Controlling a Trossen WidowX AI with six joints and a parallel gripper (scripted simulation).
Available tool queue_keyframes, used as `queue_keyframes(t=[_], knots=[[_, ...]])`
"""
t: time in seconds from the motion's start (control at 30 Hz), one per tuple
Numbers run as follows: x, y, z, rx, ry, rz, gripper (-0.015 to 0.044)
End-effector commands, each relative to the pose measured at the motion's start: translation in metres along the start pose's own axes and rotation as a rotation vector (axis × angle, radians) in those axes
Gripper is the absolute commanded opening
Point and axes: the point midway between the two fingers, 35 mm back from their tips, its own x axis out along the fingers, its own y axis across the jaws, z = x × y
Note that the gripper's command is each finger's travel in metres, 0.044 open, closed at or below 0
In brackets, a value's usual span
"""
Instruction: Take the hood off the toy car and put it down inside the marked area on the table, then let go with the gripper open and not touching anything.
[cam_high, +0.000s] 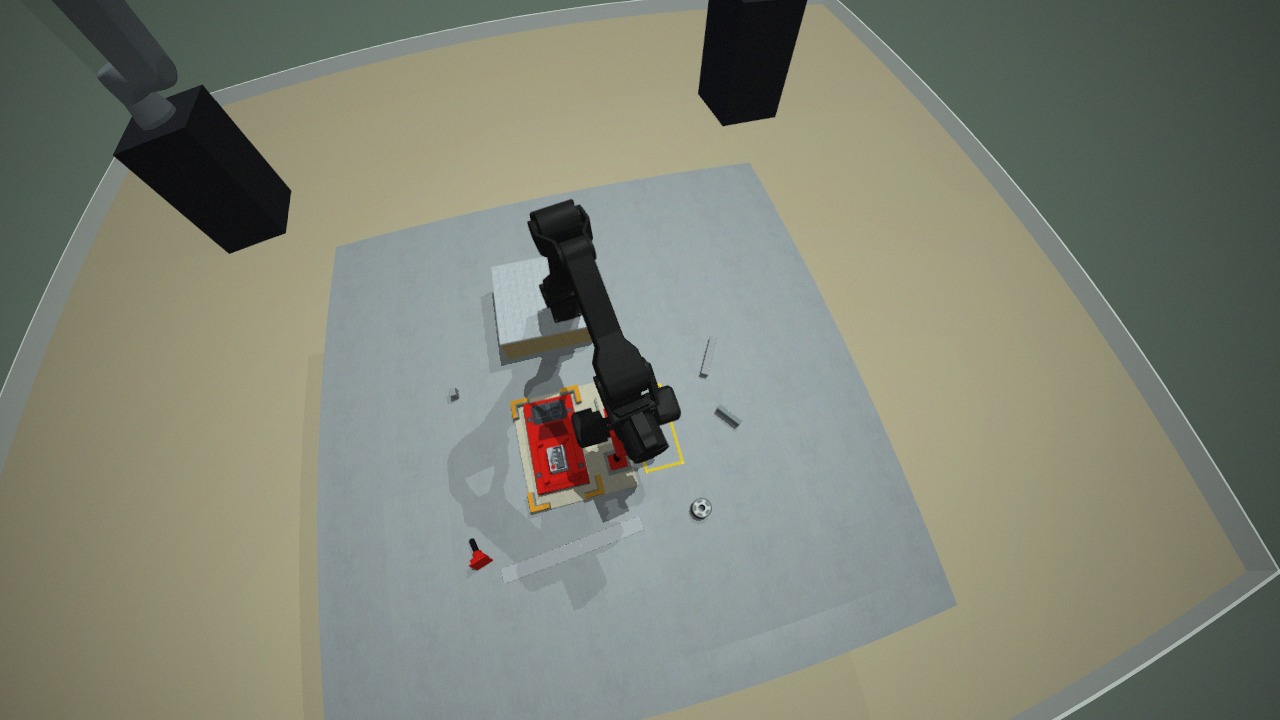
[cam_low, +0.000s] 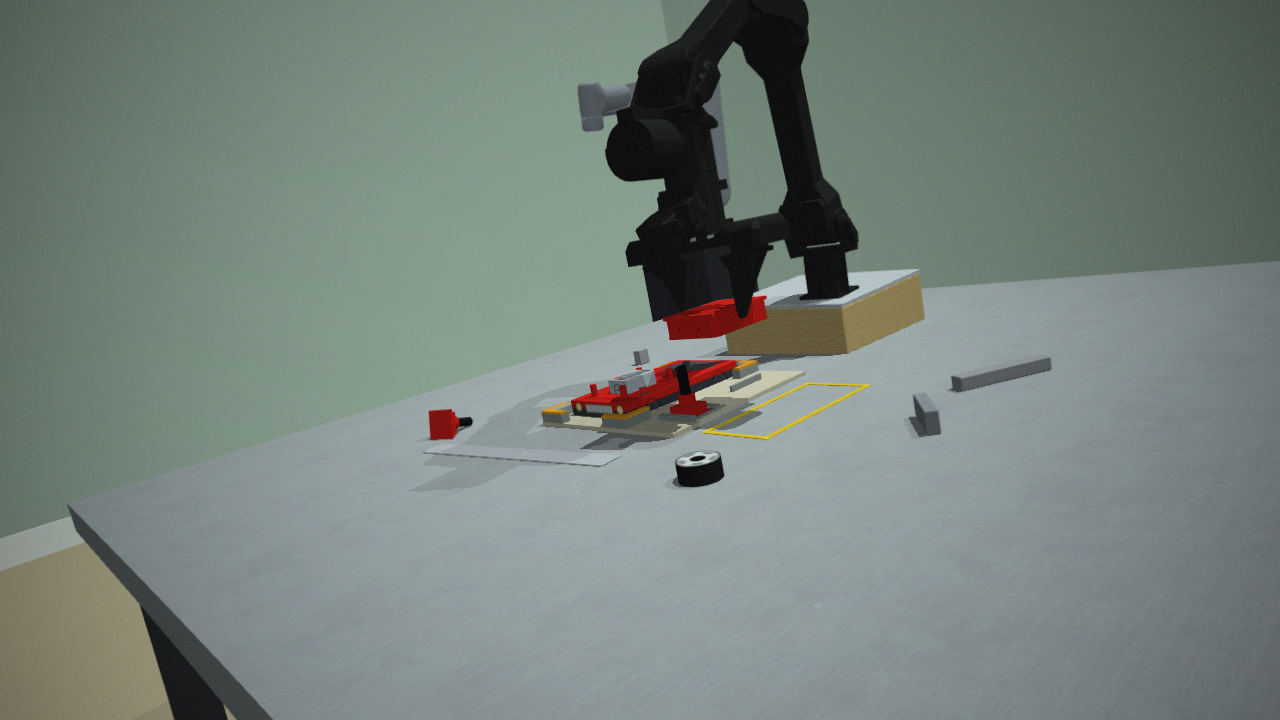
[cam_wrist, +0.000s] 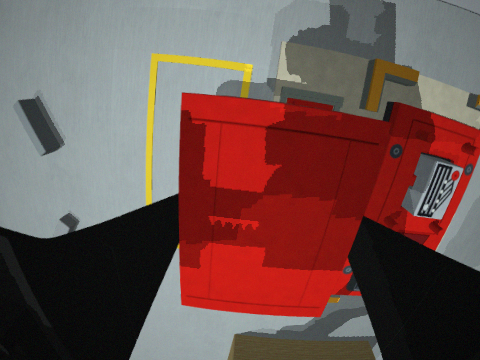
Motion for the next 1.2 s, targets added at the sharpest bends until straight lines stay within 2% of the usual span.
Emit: queue_keyframes(t=[0.0, 0.37, 1.17], knots=[[-0.001, 0.016, -0.004, 0.011, -0.002, 0.0, 0.0], [-0.002, 0.062, -0.018, 0.04, 0.0, -0.005, 0.0], [0.016, 0.063, -0.017, 0.04, 0.0, -0.005, 0.0]])
